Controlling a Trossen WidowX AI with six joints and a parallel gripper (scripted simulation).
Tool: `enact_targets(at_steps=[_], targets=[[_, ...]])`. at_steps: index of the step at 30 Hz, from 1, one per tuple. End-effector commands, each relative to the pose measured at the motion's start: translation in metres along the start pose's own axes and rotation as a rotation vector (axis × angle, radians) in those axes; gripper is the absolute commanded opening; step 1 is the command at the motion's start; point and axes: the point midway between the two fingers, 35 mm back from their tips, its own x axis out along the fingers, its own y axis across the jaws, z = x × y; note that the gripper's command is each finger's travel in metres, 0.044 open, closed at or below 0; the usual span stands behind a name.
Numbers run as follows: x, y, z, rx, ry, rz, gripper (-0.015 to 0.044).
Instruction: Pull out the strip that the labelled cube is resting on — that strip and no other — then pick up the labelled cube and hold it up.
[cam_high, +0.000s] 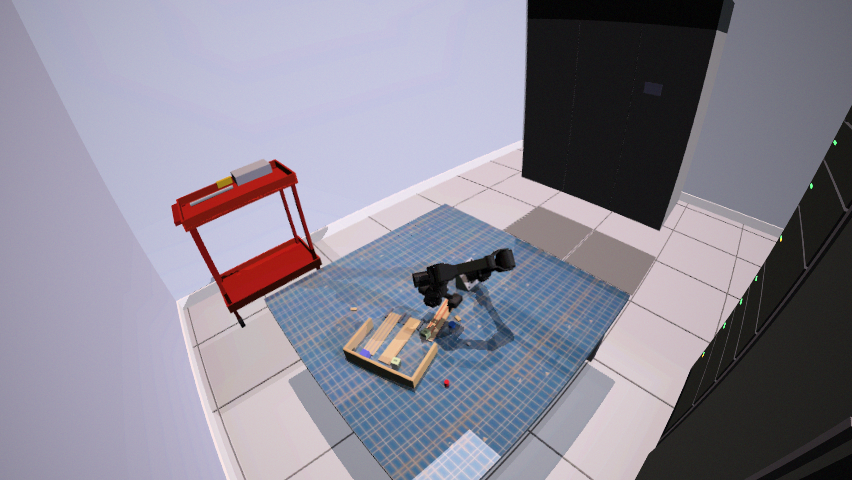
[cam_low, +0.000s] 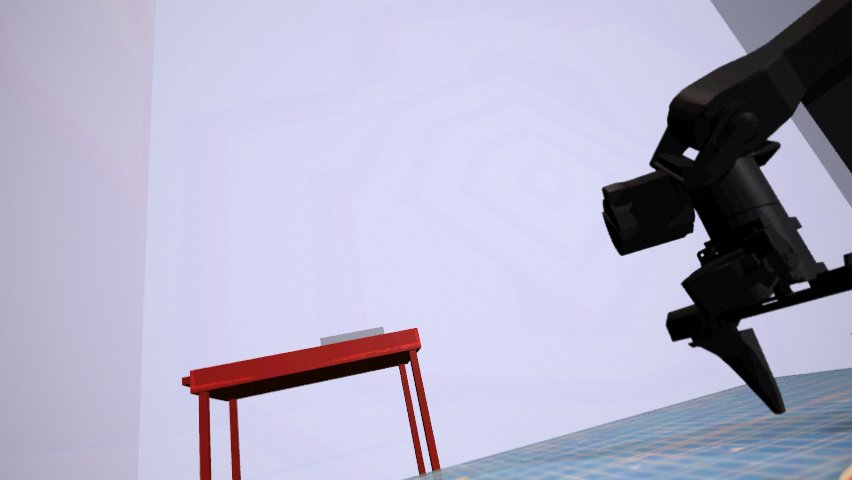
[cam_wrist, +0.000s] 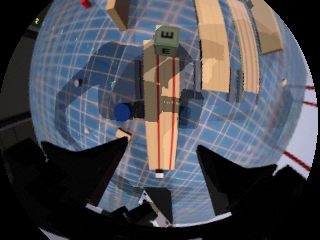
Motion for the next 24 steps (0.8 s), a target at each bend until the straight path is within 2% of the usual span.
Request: enact_targets(at_steps=[1,24], targets=[[-0.001,0.002,0.016,0.005,-0.002,0.006,0.044],[-0.012,0.009,0.09,0.002,-0.004,0.006,0.044]])
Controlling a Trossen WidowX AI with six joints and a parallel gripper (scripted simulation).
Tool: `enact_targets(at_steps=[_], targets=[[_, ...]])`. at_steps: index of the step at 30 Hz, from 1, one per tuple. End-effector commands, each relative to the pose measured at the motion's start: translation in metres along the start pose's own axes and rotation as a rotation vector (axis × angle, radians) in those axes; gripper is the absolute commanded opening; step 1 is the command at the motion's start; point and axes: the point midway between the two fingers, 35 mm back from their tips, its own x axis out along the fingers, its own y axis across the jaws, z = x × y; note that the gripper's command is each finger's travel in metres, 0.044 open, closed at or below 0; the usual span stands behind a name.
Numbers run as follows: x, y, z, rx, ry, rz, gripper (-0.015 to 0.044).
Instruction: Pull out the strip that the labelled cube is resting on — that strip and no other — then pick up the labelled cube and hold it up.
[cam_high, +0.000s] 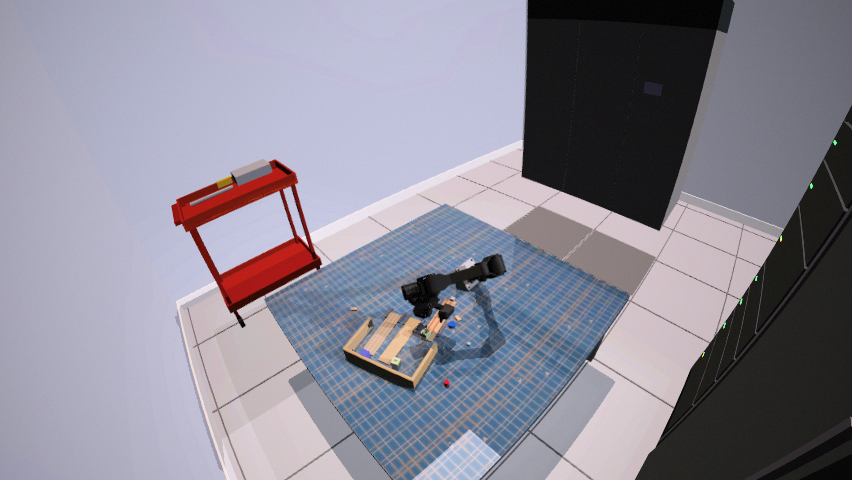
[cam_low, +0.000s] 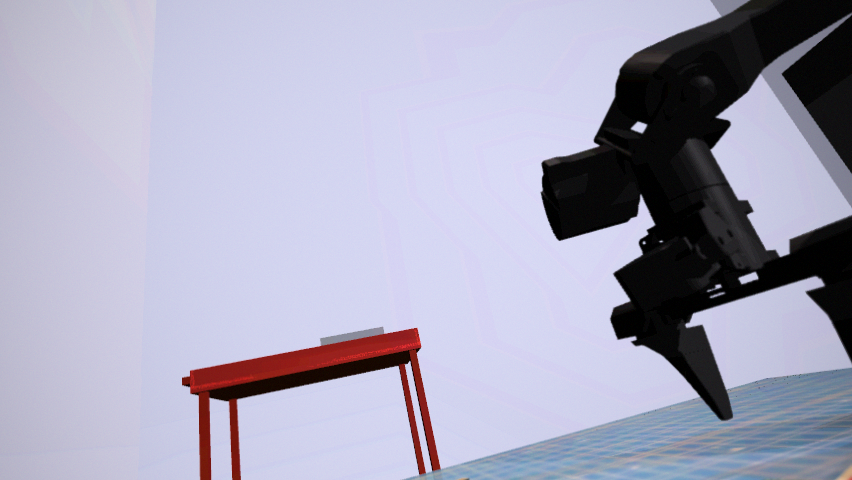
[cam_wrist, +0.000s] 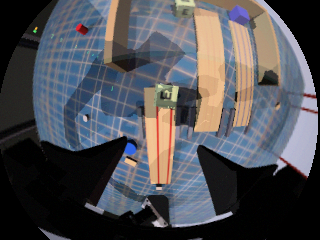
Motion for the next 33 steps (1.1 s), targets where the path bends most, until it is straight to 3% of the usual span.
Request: enact_targets(at_steps=[1,14,21,33], targets=[[-0.001,0.001,0.016,0.005,0.0,0.007,0.044],[-0.003,0.003,0.055,0.003,-0.002,0.007,0.044],[0.006,0.003,0.056,0.003,-0.002,0.006,0.0256],[0.025,0.003,0.057,0.003,-0.003,0.006,0.025]])
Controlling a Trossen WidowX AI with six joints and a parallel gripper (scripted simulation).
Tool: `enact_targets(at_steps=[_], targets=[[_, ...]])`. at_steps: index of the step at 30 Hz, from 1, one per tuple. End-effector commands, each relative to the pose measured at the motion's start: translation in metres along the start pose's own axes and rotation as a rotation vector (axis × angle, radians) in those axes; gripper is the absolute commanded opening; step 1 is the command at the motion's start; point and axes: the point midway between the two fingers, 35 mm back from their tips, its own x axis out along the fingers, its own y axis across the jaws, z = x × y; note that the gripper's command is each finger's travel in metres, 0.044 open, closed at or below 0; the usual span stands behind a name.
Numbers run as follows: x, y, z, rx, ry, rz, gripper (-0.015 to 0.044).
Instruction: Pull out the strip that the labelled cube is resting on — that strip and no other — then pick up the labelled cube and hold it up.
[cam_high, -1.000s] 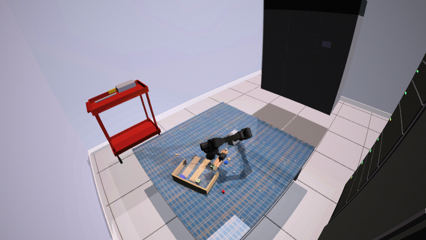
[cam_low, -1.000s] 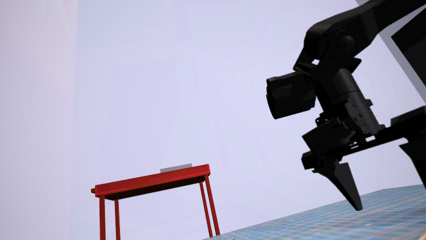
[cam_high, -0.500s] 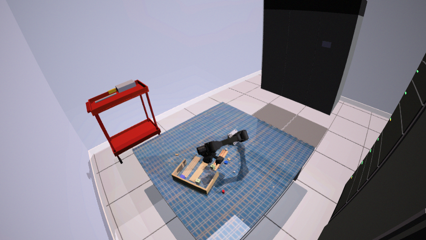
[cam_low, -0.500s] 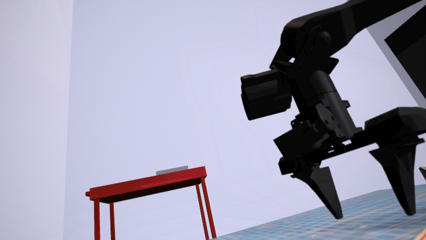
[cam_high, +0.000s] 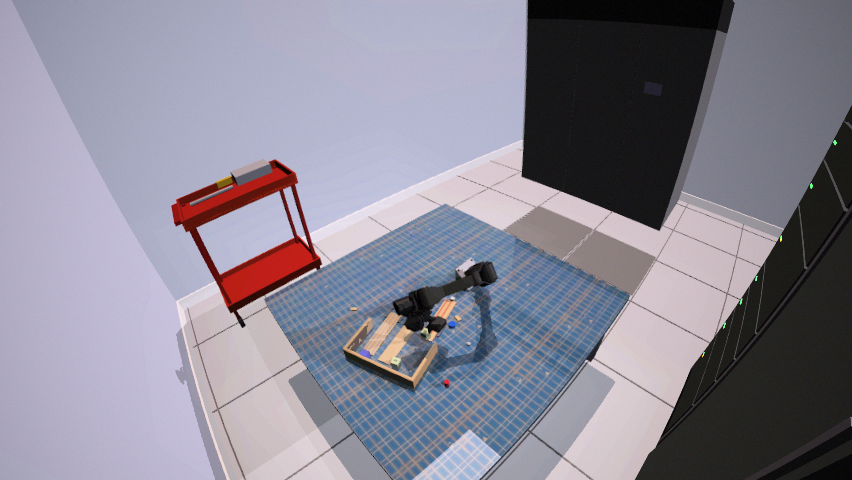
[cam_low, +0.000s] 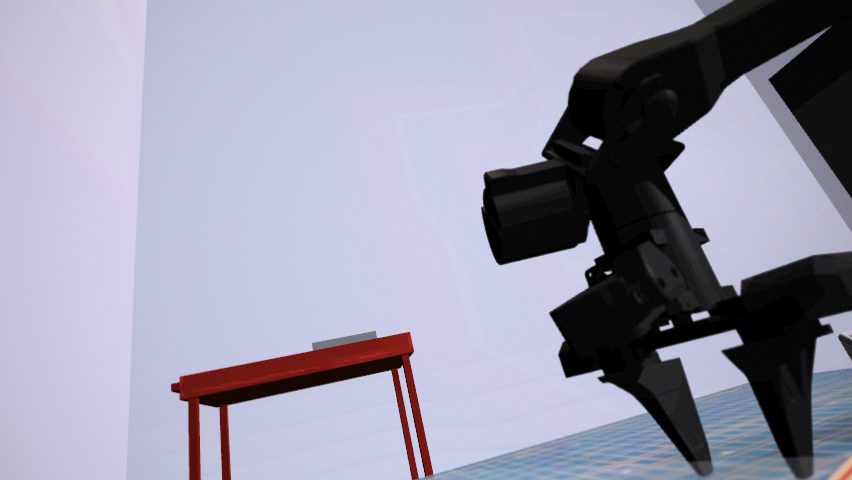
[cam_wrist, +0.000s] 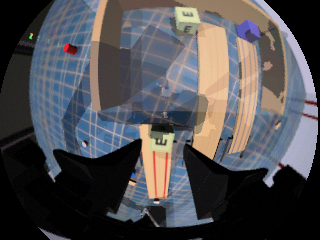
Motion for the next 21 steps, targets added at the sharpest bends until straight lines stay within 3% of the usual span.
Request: enact_targets(at_steps=[1,21], targets=[[0.01,0.001,-0.002,0.009,0.004,0.009,0.025],[0.035,0.003,-0.003,0.008,0.004,0.011,0.025]])
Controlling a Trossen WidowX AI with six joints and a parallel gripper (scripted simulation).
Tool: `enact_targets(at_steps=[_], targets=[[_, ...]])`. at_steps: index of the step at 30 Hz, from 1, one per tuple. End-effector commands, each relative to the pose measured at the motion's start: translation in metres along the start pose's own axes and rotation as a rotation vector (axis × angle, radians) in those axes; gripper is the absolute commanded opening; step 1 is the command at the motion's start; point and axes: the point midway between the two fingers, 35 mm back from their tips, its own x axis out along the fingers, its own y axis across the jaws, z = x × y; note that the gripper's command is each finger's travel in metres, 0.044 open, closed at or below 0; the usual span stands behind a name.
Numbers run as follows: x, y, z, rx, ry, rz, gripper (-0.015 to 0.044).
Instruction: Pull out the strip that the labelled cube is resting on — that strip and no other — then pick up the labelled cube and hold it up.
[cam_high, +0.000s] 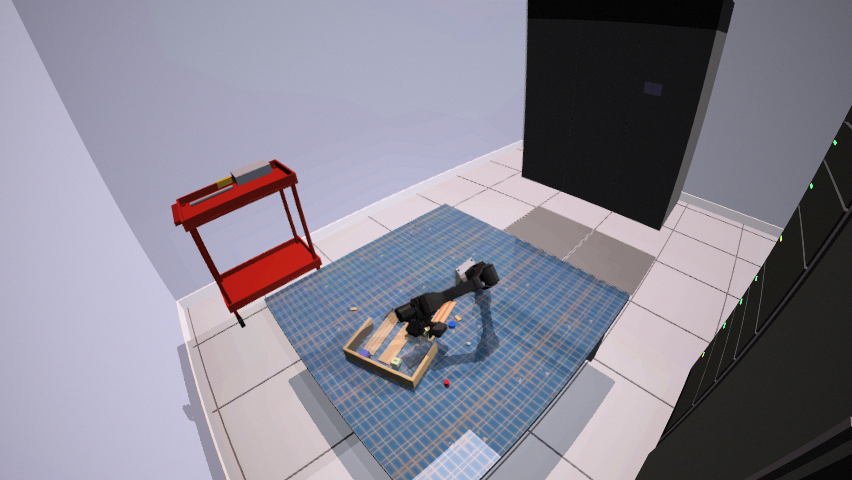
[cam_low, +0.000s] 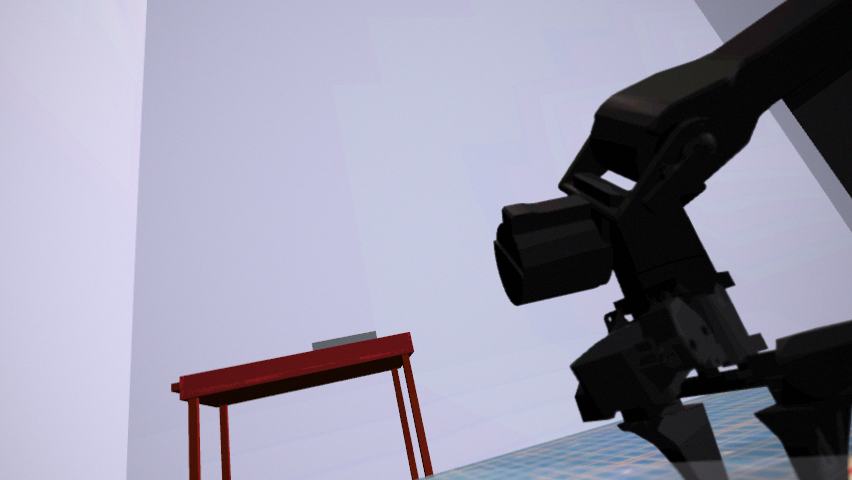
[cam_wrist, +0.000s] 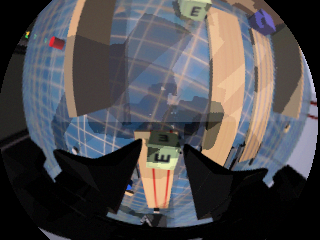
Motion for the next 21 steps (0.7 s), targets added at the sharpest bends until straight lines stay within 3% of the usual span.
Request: enact_targets(at_steps=[1,5,12,16,21], targets=[[0.003,0.001,-0.002,0.008,0.001,0.007,0.025],[0.0,0.0,0.0,0.0,0.0,0.0,0.0145],[0.0,0.0,0.0,0.0,0.0,0.0,0.0098],[-0.002,0.0,-0.003,0.001,0.0,0.0,0.0],[-0.022,-0.003,-0.029,0.006,0.003,0.0,0.0]])
